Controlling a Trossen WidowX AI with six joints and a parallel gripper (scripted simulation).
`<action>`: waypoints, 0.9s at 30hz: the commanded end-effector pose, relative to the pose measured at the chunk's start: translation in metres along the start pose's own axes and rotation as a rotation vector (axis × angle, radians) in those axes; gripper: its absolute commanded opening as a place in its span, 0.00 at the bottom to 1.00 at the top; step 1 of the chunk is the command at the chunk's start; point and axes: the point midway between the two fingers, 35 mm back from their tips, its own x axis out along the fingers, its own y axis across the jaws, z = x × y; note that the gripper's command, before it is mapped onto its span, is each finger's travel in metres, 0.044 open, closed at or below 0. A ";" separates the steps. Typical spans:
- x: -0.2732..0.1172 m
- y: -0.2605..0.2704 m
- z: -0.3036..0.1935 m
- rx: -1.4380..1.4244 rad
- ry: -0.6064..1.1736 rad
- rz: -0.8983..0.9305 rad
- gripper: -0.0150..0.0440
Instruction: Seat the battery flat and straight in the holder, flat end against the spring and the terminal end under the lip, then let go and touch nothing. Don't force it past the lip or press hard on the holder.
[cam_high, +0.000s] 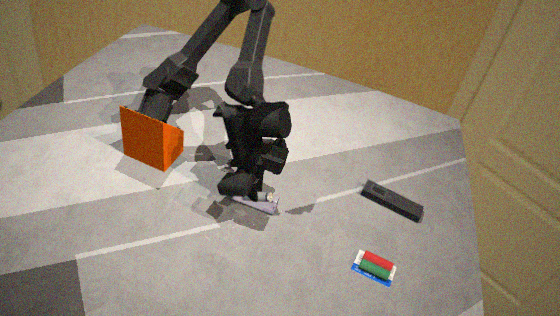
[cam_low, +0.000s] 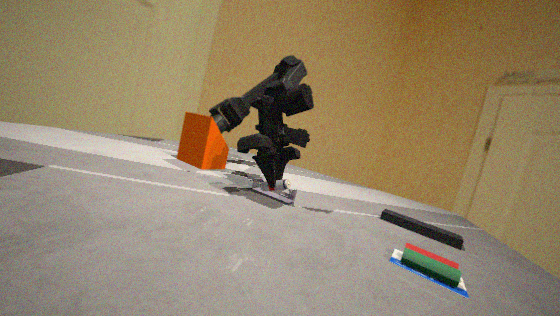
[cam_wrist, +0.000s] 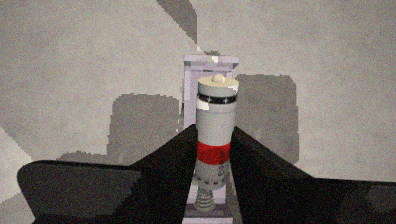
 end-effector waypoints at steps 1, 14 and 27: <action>0.004 -0.004 -0.005 0.008 0.041 -0.013 0.37; 0.007 -0.005 -0.003 -0.001 0.111 -0.016 0.37; 0.009 -0.004 -0.002 -0.007 0.188 -0.018 0.37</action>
